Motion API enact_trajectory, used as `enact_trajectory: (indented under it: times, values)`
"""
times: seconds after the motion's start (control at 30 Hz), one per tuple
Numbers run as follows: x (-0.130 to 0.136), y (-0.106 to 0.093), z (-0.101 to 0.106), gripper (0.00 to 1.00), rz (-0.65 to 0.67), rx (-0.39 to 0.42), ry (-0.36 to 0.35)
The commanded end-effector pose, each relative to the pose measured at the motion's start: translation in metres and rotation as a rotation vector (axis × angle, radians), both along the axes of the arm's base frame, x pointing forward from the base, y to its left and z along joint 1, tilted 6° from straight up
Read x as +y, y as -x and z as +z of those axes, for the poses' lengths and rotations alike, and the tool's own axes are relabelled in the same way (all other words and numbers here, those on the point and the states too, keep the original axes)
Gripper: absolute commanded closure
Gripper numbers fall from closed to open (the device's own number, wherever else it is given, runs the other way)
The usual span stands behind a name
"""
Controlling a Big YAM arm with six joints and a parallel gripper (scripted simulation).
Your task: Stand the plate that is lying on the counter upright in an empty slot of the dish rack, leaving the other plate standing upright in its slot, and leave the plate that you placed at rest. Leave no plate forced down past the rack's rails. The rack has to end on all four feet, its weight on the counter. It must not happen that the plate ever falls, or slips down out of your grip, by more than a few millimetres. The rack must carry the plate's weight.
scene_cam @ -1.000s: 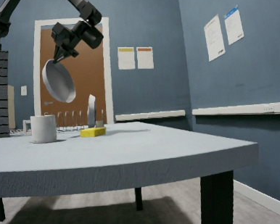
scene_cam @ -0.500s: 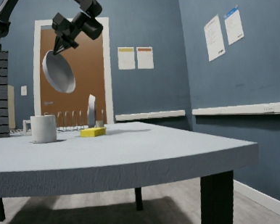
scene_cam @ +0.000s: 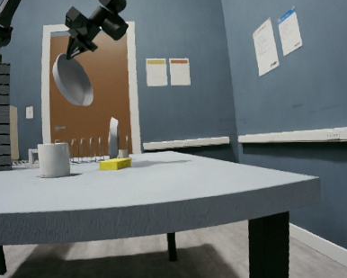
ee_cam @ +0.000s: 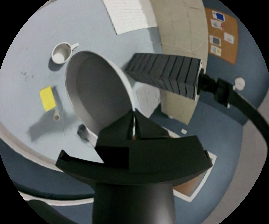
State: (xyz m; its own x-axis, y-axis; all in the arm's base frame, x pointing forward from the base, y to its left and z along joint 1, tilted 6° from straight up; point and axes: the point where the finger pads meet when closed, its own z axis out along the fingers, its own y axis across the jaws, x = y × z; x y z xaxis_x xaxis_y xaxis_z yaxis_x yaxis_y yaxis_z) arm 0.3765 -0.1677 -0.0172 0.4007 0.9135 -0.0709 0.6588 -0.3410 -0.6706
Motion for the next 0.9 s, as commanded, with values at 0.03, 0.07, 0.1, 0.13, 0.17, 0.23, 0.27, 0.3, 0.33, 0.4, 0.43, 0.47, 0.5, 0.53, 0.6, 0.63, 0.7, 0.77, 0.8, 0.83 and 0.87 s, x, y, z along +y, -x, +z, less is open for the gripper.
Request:
enact_trajectory:
  times: [0.03,0.07,0.1,0.13,0.17,0.23,0.27,0.3,0.33,0.4,0.43,0.47,0.5,0.53,0.6,0.63,0.7,0.77,0.8,0.83,0.87]
  values:
    - [0.005,-0.003,0.026,1.0,0.004,-0.014,0.011]
    - [0.005,-0.003,0.028,1.0,0.004,-0.014,0.011]
    - [0.005,-0.003,0.028,1.0,0.004,-0.014,0.011]
    - [0.005,-0.003,0.028,1.0,0.004,-0.014,0.011]
    - [0.006,-0.003,0.029,1.0,0.006,-0.014,0.01]
    - [0.007,-0.004,0.033,1.0,0.006,-0.015,0.011]
    - [0.007,-0.004,0.034,1.0,0.006,-0.015,0.011]
    - [0.007,-0.004,0.035,1.0,0.006,-0.016,0.011]
    - [0.007,-0.004,0.037,1.0,0.006,-0.016,0.011]
    - [0.006,-0.004,0.039,1.0,0.005,-0.017,0.012]
    - [0.006,-0.004,0.041,1.0,0.004,-0.018,0.012]
    - [0.006,-0.004,0.042,1.0,0.004,-0.019,0.013]
    - [0.006,-0.004,0.043,1.0,0.004,-0.019,0.013]
    - [0.006,-0.004,0.044,1.0,0.005,-0.02,0.013]
    - [0.007,-0.005,0.045,1.0,0.006,-0.021,0.013]
    - [0.007,-0.005,0.046,1.0,0.006,-0.022,0.014]
    - [0.007,-0.005,0.046,1.0,0.006,-0.022,0.014]
    - [0.006,-0.005,0.047,1.0,0.005,-0.023,0.014]
    - [0.006,-0.005,0.048,1.0,0.005,-0.023,0.014]
    - [0.006,-0.006,0.048,1.0,0.005,-0.024,0.014]
    - [0.006,-0.006,0.049,1.0,0.005,-0.024,0.014]
